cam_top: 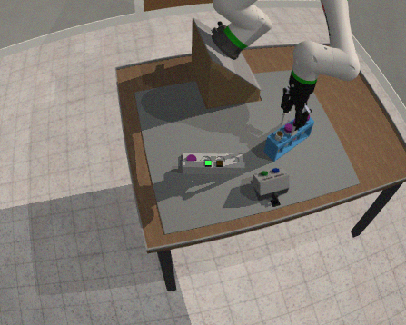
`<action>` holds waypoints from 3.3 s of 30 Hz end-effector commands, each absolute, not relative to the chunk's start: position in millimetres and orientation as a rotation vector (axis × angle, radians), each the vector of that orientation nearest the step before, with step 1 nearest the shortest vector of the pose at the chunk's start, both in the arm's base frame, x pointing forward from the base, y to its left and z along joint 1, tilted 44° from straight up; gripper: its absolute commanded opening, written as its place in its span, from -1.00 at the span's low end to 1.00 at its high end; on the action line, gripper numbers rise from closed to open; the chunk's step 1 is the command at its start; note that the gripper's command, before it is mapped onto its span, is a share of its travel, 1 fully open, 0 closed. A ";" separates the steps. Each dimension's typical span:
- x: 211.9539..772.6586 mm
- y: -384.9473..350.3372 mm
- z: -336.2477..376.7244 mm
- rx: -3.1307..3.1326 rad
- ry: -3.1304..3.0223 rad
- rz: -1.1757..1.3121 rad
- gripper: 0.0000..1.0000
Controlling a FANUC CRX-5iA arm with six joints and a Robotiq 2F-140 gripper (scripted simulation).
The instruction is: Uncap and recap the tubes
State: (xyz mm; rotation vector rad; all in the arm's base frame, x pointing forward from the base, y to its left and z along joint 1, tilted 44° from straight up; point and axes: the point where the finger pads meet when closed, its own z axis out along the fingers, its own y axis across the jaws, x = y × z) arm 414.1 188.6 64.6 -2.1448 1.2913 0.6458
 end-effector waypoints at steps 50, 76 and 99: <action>413.8 189.3 63.8 -1.966 1.597 0.768 -1.00; 413.8 189.1 64.1 -2.031 1.483 0.727 -0.31; 413.8 189.0 64.0 -2.282 0.857 0.496 -1.00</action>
